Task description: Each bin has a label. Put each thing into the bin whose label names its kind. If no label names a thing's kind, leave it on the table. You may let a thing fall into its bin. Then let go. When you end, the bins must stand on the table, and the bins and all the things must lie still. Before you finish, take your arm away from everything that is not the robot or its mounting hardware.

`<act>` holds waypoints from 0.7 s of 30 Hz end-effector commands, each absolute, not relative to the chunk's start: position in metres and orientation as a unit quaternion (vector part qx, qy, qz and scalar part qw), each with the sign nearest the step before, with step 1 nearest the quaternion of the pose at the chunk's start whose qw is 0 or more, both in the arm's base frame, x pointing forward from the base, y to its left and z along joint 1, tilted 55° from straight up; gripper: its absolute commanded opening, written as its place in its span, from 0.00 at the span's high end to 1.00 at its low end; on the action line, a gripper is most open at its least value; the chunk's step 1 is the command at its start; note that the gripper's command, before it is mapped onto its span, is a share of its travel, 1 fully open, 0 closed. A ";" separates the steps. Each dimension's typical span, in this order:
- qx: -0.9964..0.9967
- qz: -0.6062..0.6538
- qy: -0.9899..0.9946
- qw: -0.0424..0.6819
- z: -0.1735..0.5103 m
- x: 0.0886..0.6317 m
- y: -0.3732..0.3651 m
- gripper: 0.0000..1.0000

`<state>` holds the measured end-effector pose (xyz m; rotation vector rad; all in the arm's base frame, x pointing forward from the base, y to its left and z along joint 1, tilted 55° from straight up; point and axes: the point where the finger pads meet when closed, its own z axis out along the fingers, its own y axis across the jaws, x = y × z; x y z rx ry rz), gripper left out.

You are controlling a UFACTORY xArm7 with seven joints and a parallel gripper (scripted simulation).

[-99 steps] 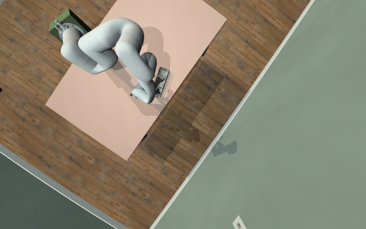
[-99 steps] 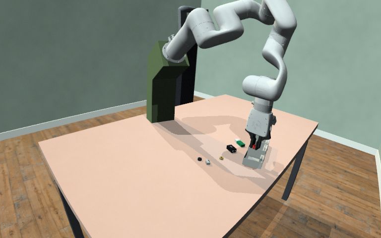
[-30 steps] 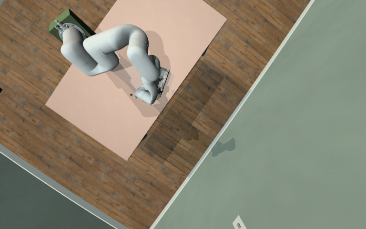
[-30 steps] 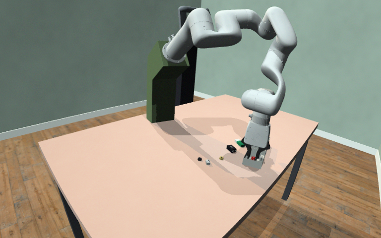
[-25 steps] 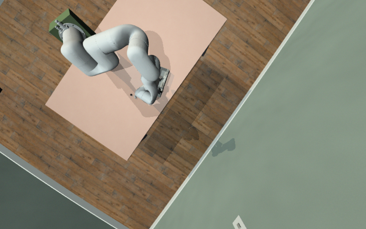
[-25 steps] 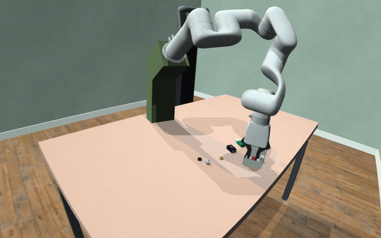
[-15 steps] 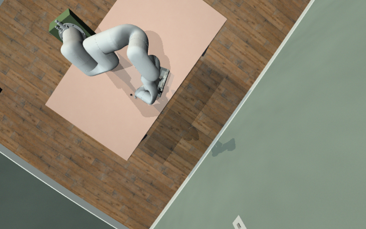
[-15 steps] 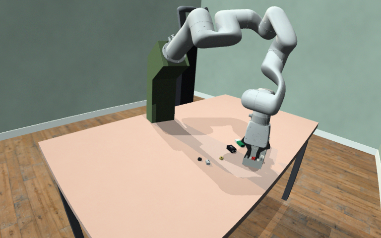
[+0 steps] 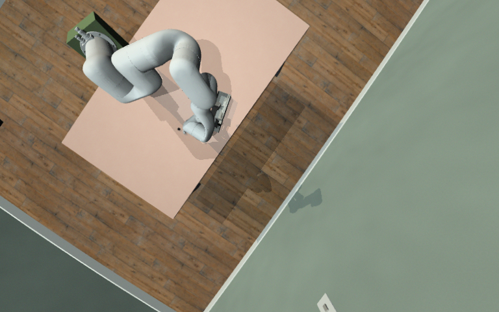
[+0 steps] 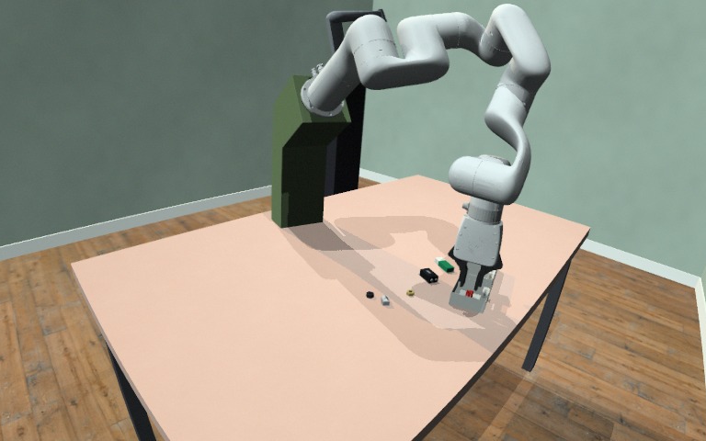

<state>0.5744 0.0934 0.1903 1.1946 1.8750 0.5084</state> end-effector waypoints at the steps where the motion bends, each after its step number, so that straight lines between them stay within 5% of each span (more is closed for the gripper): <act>1: 0.476 0.203 0.747 0.418 0.192 0.573 0.094 0.70; 20: 0.476 0.203 0.747 0.418 0.209 0.548 0.097 0.70; 21: 0.457 0.193 0.759 0.423 0.203 0.544 0.101 0.62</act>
